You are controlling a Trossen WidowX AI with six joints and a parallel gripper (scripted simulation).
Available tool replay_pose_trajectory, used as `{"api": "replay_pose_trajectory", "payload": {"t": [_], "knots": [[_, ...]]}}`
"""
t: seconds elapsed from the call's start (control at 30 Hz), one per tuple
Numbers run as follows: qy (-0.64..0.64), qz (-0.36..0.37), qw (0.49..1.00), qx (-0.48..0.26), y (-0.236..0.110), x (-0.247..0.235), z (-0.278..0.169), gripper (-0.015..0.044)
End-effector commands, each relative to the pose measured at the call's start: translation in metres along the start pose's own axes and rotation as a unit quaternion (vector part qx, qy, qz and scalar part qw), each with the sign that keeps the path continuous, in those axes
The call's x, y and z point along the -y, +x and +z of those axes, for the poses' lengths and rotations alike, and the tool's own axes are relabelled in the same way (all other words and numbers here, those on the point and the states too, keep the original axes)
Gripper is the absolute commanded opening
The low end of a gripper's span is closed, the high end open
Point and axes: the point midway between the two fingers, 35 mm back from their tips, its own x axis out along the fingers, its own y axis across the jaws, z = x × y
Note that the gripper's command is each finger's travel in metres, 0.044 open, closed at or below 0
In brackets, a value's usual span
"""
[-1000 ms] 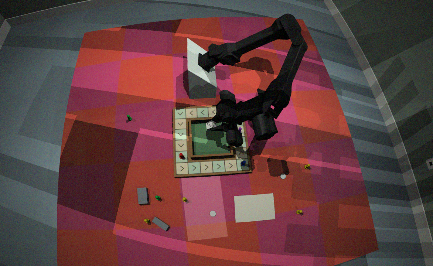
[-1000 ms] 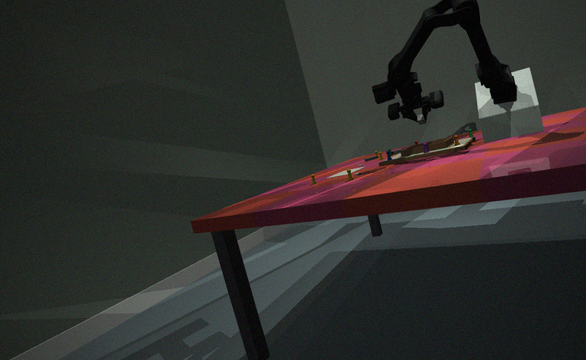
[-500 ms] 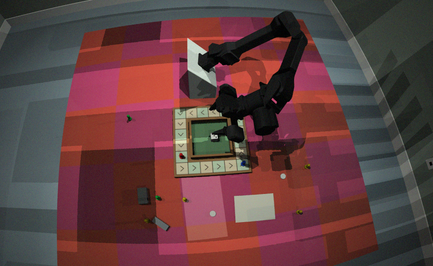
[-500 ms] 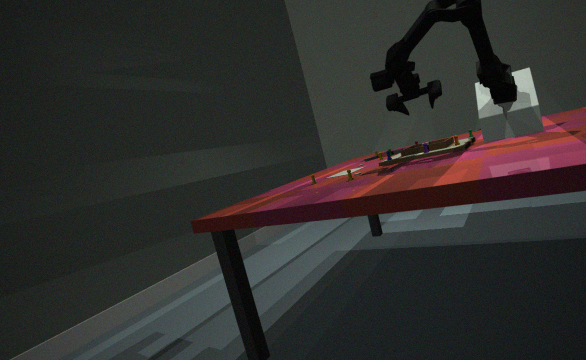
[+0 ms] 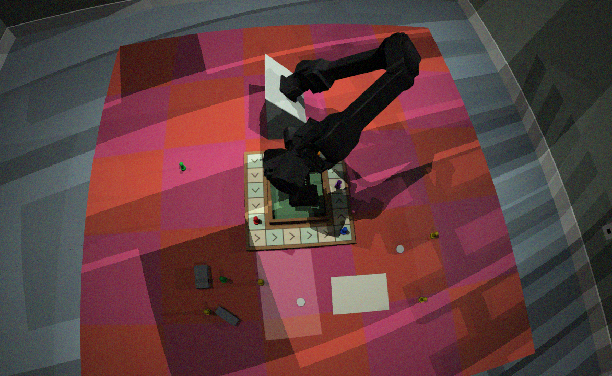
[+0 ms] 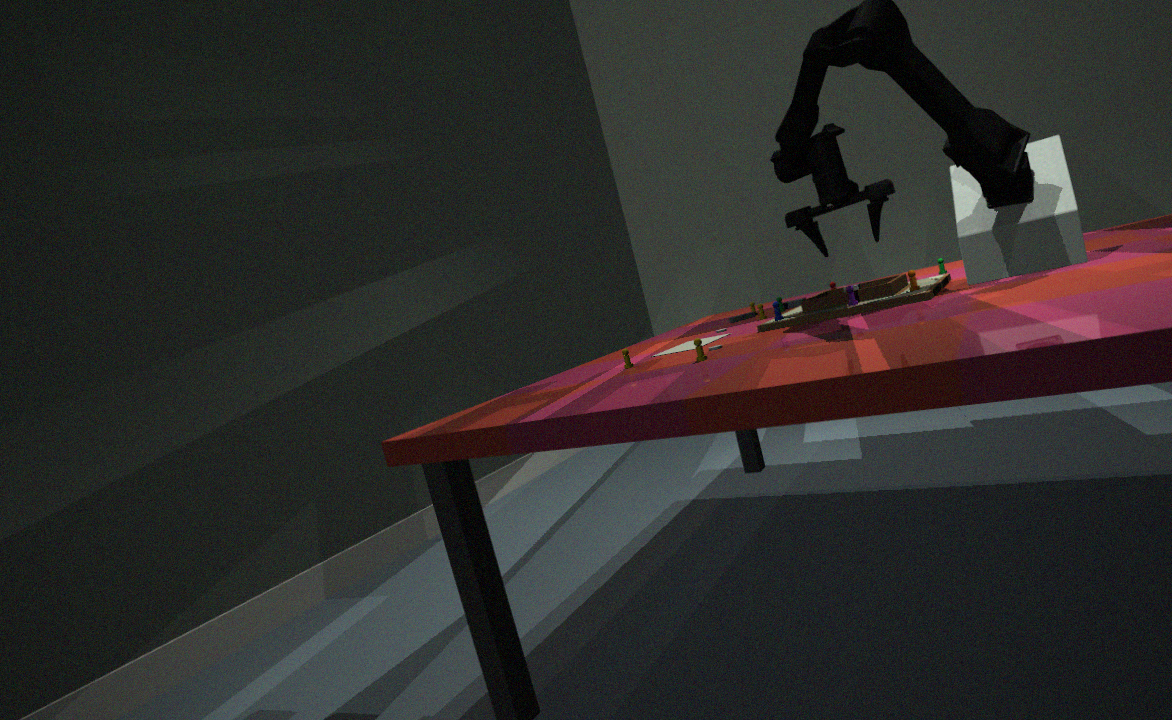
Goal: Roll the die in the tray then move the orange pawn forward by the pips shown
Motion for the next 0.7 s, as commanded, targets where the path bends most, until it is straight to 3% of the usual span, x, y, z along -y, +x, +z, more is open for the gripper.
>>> {"api": "replay_pose_trajectory", "payload": {"t": [0.0, 0.13, 0.27, 0.4, 0.67], "knots": [[-0.008, -0.002, 1.000, 0.004, 0.000, 0.001, -0.002, 0.0414], [-0.181, 0.007, 0.983, -0.006, 0.004, 0.030, -0.029, 0.0309], [-0.385, 0.021, 0.923, -0.015, 0.014, 0.067, -0.056, 0.0204], [-0.539, 0.035, 0.841, -0.019, 0.026, 0.100, -0.072, 0.0200], [-0.546, 0.036, 0.837, -0.019, 0.026, 0.101, -0.072, 0.0200]]}}
